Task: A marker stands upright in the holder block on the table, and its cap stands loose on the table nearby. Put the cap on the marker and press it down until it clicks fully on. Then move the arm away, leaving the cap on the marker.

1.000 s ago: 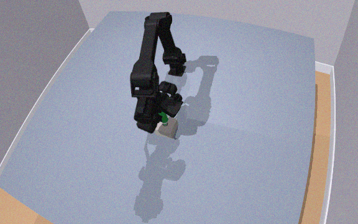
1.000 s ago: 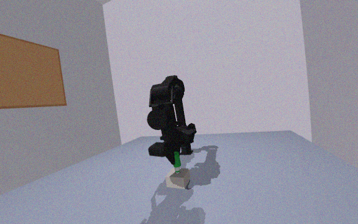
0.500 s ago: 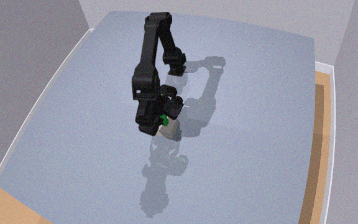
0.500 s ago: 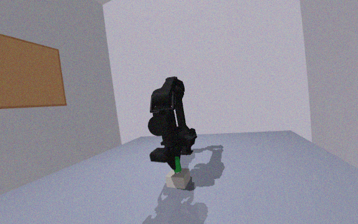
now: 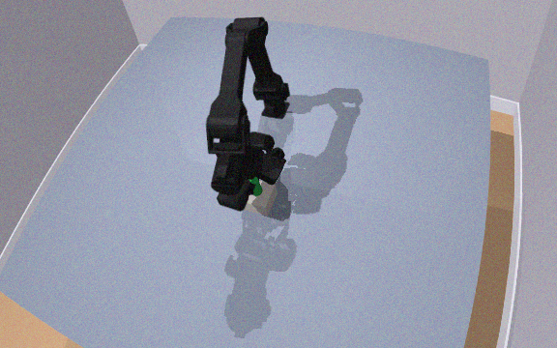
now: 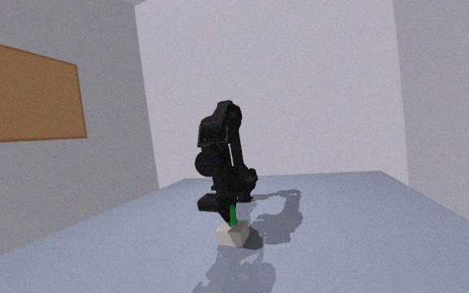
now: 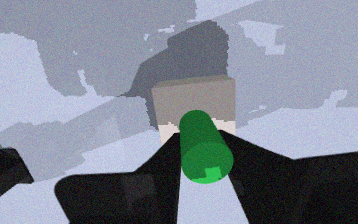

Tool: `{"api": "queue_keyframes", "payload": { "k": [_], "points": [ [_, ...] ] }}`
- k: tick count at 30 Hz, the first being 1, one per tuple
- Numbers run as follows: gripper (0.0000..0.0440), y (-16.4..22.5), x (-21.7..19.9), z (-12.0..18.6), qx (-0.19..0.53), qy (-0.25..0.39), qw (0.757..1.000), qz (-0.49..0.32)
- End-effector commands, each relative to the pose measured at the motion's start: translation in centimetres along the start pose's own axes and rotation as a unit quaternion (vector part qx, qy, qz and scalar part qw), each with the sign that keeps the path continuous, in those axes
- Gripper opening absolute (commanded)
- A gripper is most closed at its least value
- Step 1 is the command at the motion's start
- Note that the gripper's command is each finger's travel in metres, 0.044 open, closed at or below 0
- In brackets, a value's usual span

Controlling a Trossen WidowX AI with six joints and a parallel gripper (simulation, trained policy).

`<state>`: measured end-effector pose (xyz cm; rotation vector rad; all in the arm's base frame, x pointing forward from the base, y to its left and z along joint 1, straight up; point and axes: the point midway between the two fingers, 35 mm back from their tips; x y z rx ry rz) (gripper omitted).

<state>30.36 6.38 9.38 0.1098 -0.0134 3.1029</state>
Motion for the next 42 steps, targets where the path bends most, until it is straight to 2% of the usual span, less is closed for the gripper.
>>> {"api": "queue_keyframes", "payload": {
  "k": [1, 31, 37, 42],
  "points": [
    [0.0077, 0.7, 0.5, -1.5, 0.016, -0.016, 1.0, 0.007],
    [0.0139, 1.2, 0.7, -1.4, 0.025, -0.006, 0.999, 0.048],
    [0.02, 1.1, 2.0, -1.5, 0.017, -0.023, 0.998, 0.051],
    [0.0316, 0.9, 2.5, -1.4, 0.009, -0.024, 0.998, 0.051]
  ]
}}
Point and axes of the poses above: the point midway between the two fingers, 35 mm back from their tips, its own z axis back along the fingers, its own x axis across the jaws, y = z × x, and after that the axes turned 1 degree about z, right-handed
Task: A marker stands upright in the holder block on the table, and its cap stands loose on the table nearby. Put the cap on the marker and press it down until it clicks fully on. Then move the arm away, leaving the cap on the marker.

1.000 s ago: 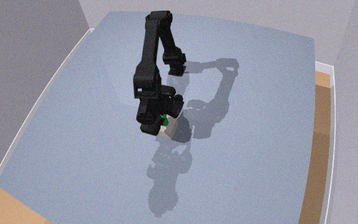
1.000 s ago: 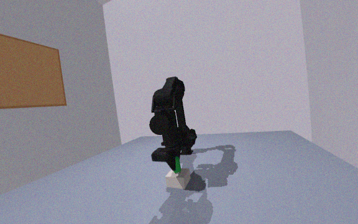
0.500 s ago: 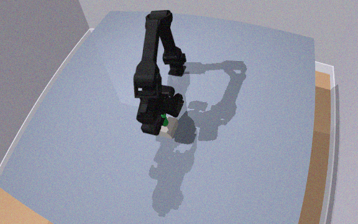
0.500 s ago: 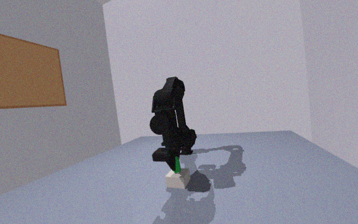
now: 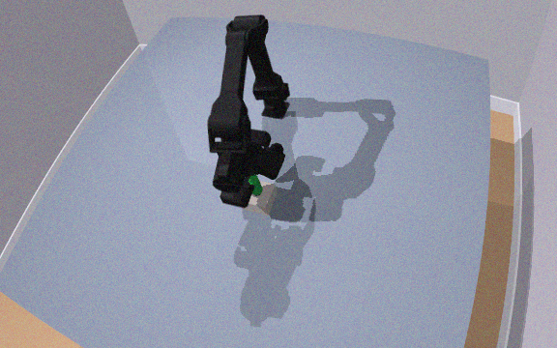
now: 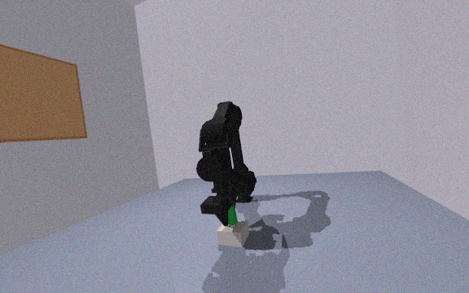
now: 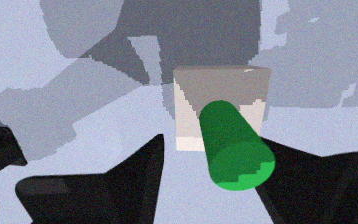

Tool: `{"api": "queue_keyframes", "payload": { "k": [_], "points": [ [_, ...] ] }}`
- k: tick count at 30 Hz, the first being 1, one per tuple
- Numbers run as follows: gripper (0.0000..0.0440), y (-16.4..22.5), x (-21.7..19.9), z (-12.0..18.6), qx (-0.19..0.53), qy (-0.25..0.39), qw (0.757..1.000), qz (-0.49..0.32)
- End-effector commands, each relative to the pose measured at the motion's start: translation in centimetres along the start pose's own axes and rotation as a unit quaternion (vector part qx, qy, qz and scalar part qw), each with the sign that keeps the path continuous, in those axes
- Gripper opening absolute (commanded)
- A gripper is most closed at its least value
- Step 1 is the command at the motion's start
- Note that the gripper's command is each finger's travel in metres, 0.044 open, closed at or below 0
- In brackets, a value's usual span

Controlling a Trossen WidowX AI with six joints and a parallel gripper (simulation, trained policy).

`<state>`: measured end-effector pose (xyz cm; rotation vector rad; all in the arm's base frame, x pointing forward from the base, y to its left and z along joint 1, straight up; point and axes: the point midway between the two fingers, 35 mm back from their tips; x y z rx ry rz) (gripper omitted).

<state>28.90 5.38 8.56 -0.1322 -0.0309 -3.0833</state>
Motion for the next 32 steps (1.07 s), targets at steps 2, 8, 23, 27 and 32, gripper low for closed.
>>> {"api": "queue_keyframes", "payload": {
  "k": [2, 8, 23, 27, 32],
  "points": [
    [0.0368, -0.4, 1.1, -0.4, -0.012, -0.012, 1.0, 0.006],
    [0.044, -0.7, 0.7, 0.5, -0.022, 0.016, 1.0, 0.008],
    [0.044, -1.3, -0.2, 5.7, -0.045, 0.088, 0.995, 0.014],
    [0.044, -1.4, 0.0, 6.6, -0.05, 0.096, 0.994, 0.017],
    [0.0418, -1.3, 0.4, 7.4, -0.055, 0.102, 0.993, 0.017]
  ]
}}
Point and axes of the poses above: the point midway between the two fingers, 35 mm back from their tips, its own z axis back along the fingers, its own x axis across the jaws, y = z × x, and after that the axes turned 1 degree about z, right-handed
